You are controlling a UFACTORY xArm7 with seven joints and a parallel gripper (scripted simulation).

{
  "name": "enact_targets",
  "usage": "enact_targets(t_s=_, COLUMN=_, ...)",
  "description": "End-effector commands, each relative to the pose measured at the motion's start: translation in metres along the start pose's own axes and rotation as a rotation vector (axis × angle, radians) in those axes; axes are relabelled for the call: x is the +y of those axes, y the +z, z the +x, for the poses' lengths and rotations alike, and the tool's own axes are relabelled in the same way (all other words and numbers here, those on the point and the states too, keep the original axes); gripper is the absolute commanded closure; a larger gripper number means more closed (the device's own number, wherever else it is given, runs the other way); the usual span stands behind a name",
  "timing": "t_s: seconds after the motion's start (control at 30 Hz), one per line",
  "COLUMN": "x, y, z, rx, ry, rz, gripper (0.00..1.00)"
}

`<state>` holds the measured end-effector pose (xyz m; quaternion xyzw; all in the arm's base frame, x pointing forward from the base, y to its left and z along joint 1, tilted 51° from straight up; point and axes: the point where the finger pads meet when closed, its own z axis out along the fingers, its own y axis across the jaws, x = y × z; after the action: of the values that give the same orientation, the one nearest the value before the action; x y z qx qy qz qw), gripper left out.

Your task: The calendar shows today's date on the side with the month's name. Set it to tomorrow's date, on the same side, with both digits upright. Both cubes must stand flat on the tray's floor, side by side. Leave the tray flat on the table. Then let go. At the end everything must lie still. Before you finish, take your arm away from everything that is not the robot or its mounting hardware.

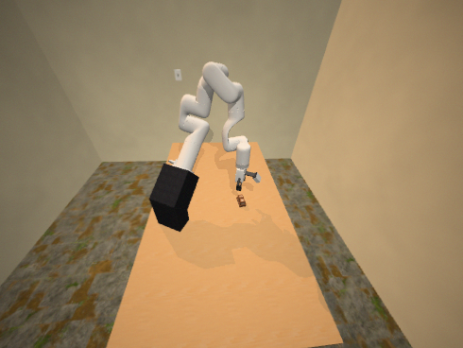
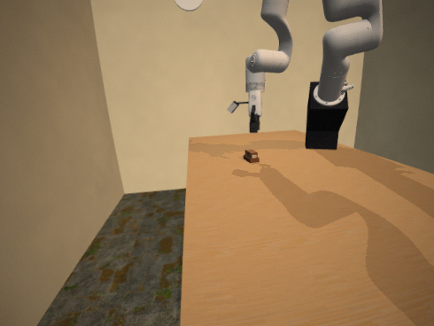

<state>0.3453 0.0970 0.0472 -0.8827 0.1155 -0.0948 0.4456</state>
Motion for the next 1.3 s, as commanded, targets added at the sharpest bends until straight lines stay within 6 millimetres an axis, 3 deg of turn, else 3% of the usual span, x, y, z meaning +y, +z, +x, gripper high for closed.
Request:
enact_targets(t_s=0.0, x=-0.004, y=0.001, z=-0.006, rx=0.005, ry=0.175, rz=-0.001, gripper=0.00)
enact_targets(t_s=0.3, x=-0.010, y=0.005, z=-0.020, rx=0.007, ry=0.488, rz=0.006, gripper=0.00)
enact_targets(t_s=0.4, x=-0.010, y=0.005, z=-0.021, rx=0.007, ry=0.508, rz=0.006, gripper=0.00)
enact_targets(t_s=0.43, x=-0.011, y=0.006, z=-0.027, rx=0.008, ry=0.621, rz=0.006, gripper=0.00)
enact_targets(t_s=1.27, x=-0.013, y=0.012, z=-0.073, rx=0.015, ry=1.403, rz=-0.023, gripper=0.00)
